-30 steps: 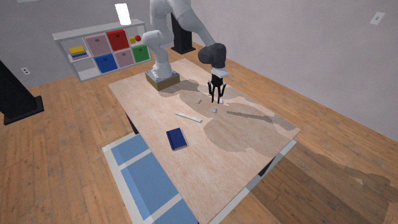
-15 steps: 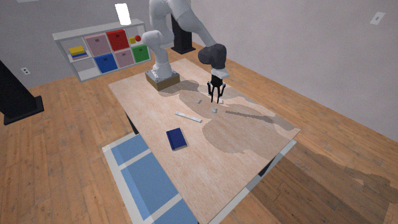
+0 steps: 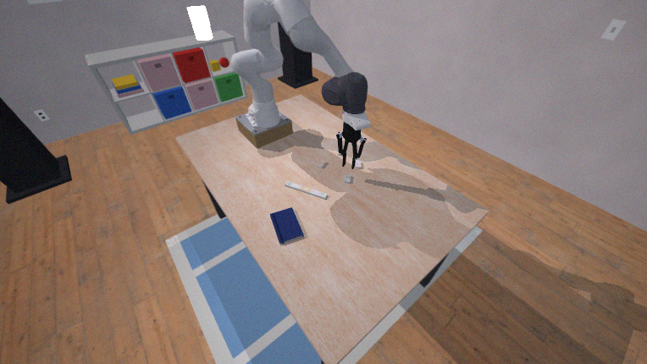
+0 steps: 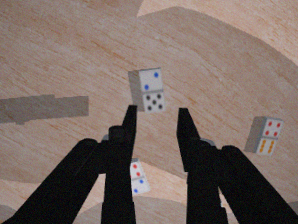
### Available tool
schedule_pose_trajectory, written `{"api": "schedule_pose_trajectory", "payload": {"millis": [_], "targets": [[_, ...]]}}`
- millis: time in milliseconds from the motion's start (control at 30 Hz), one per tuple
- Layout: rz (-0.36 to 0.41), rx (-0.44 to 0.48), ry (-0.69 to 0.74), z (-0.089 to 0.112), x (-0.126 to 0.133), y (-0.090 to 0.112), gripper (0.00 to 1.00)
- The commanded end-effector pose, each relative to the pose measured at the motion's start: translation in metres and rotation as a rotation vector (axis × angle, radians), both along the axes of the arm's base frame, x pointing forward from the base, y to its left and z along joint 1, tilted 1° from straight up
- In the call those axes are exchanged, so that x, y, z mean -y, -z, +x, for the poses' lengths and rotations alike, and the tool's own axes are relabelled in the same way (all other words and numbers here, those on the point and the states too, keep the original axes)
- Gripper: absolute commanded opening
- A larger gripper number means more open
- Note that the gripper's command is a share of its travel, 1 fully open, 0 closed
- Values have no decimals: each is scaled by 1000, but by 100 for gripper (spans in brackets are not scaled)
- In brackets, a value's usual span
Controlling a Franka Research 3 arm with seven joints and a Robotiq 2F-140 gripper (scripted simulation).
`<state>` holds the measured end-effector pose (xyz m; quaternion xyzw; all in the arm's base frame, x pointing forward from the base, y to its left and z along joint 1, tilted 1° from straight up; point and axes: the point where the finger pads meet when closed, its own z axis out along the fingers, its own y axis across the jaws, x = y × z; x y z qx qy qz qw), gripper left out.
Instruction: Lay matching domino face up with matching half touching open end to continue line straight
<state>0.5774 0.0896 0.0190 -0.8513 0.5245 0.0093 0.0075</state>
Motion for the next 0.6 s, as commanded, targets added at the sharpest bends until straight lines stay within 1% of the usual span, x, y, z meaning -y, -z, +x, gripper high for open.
{"api": "schedule_pose_trajectory", "payload": {"millis": [0, 33, 67, 300, 533, 567], "targets": [[-10, -4, 247, 0, -1, 2, 33], [-10, -4, 247, 0, -1, 2, 33], [-8, -9, 330, 0, -1, 3, 33], [8, -25, 546, -1, 2, 10, 33], [29, -41, 768, 4, 5, 10, 33], [29, -41, 768, 4, 5, 10, 33]]}}
